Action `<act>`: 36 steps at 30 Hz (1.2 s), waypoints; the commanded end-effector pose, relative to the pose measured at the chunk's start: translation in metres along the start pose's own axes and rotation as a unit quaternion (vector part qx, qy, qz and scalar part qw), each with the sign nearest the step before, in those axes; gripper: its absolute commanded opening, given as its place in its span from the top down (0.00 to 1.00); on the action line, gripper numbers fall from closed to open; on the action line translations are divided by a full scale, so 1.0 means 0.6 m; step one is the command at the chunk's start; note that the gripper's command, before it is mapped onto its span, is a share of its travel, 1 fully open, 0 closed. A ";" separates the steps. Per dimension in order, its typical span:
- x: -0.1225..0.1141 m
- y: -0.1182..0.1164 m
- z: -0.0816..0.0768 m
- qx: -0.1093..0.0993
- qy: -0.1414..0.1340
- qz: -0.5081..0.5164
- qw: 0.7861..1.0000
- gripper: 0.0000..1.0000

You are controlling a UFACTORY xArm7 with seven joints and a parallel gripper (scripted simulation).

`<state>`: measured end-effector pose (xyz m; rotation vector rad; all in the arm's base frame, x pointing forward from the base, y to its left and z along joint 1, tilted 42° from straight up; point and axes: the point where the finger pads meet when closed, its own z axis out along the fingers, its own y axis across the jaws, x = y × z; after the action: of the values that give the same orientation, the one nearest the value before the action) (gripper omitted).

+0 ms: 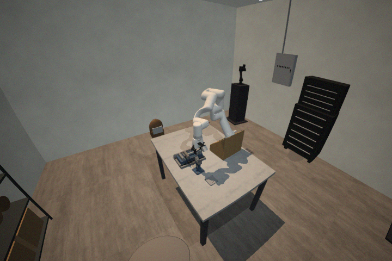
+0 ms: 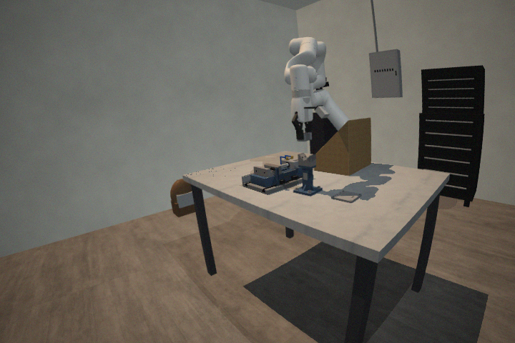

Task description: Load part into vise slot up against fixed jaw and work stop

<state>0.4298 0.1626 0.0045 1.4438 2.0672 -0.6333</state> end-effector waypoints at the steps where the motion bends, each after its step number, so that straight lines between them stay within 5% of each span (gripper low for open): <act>1: -0.003 0.002 -0.002 0.000 0.002 -0.017 1.000 1.00; 23: -0.040 0.007 0.004 0.007 0.012 -0.149 0.989 1.00; 36: -0.087 0.016 0.006 0.007 0.021 -0.271 0.962 1.00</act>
<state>0.4505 0.1291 0.0308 0.9570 2.4693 -0.8192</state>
